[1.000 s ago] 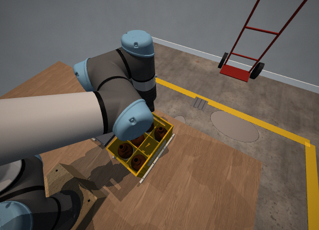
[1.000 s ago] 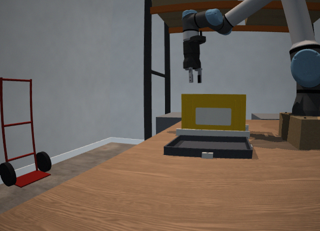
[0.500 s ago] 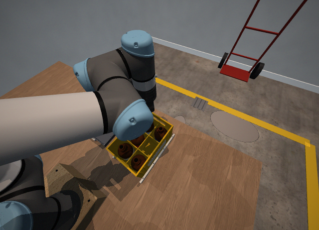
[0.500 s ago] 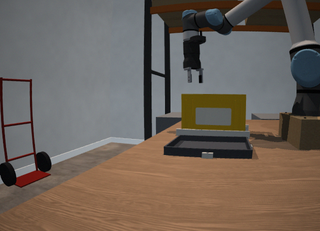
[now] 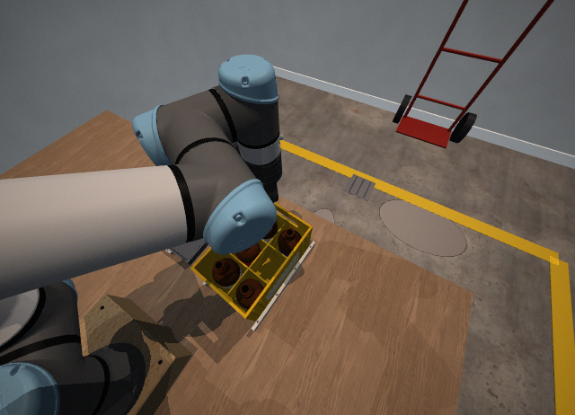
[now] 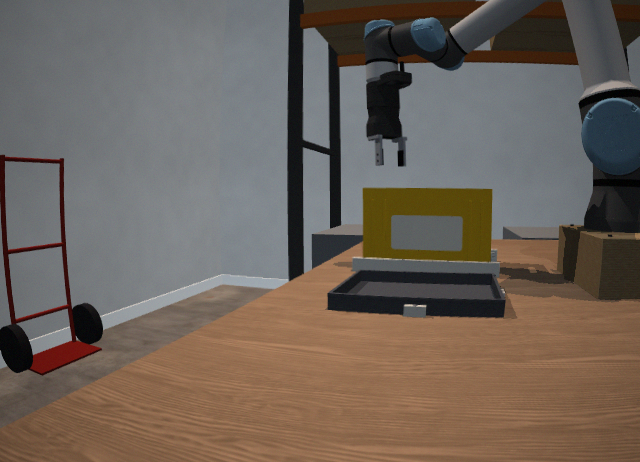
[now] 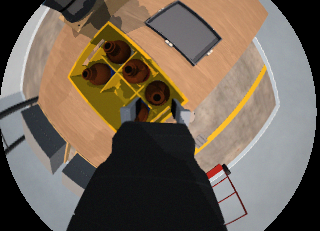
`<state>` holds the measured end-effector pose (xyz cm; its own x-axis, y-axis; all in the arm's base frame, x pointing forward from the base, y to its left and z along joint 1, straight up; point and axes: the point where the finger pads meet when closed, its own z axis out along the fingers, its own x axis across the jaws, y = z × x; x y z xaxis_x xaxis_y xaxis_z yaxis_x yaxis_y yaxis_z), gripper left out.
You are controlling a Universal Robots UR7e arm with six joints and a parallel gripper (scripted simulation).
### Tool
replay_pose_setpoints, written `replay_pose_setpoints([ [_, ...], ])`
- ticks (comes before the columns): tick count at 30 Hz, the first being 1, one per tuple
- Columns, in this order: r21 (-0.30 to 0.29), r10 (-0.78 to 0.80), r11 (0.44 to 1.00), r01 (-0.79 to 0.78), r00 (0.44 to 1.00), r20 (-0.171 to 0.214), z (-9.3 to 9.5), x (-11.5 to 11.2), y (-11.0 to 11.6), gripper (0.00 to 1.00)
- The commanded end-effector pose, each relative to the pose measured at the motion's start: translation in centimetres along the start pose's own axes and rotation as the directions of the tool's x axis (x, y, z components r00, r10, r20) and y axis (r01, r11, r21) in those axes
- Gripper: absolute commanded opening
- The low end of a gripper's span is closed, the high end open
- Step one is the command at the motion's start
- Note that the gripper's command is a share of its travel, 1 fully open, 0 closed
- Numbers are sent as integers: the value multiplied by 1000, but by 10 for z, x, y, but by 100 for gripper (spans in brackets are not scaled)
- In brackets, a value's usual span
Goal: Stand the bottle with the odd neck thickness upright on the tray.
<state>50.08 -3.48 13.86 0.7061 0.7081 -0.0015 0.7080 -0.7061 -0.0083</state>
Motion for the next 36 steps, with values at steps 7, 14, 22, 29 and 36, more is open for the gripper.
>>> replay_pose_setpoints([
  [7, -1, 0, 1000, 0, 1000, -1, 3, 0, 0, 100],
  [14, -1, 0, 1000, 0, 1000, -1, 10, 0, 0, 100],
  [22, -1, 0, 1000, 0, 1000, -1, 21, 0, 0, 100],
  [29, -1, 0, 1000, 0, 1000, -1, 28, 0, 0, 100],
  [36, -1, 0, 1000, 0, 1000, -1, 36, 0, 1, 100],
])
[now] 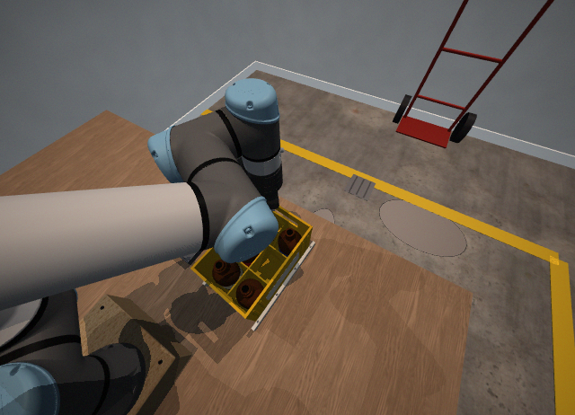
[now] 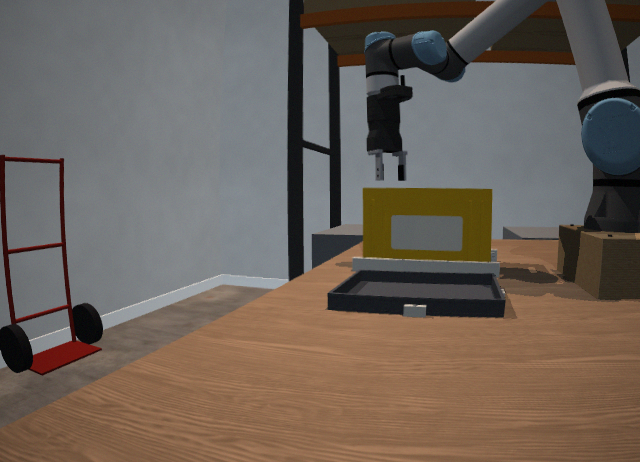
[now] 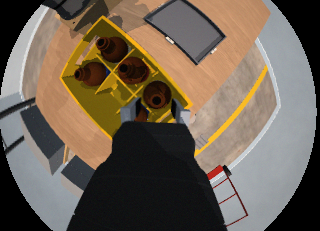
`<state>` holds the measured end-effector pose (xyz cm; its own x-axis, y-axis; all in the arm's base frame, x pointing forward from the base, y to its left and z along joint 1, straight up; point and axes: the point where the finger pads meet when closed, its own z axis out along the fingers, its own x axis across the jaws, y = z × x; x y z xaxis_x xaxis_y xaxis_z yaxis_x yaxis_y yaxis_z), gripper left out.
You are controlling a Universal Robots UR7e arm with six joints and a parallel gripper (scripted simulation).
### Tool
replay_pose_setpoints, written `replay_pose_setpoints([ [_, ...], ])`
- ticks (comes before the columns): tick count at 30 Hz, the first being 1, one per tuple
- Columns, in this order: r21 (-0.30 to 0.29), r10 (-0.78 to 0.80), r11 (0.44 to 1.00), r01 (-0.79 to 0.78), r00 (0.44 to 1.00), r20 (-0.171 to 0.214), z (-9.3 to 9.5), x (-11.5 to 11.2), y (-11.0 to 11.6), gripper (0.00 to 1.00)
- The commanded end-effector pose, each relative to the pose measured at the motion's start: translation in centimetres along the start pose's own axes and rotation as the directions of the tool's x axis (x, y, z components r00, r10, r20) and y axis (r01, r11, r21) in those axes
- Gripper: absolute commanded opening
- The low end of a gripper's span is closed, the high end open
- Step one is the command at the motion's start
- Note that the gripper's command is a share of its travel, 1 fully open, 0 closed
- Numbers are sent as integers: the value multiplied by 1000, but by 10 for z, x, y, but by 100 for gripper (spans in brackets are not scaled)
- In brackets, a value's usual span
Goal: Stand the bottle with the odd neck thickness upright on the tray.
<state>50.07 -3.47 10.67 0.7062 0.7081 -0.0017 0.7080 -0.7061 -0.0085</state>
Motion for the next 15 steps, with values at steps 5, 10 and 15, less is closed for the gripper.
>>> replay_pose_setpoints([
  [5, -2, 0, 1000, 0, 1000, -1, 6, 0, 0, 100],
  [10, -2, 0, 1000, 0, 1000, -1, 9, 0, 0, 100],
  [15, -2, 0, 1000, 0, 1000, -1, 11, 0, 0, 100],
])
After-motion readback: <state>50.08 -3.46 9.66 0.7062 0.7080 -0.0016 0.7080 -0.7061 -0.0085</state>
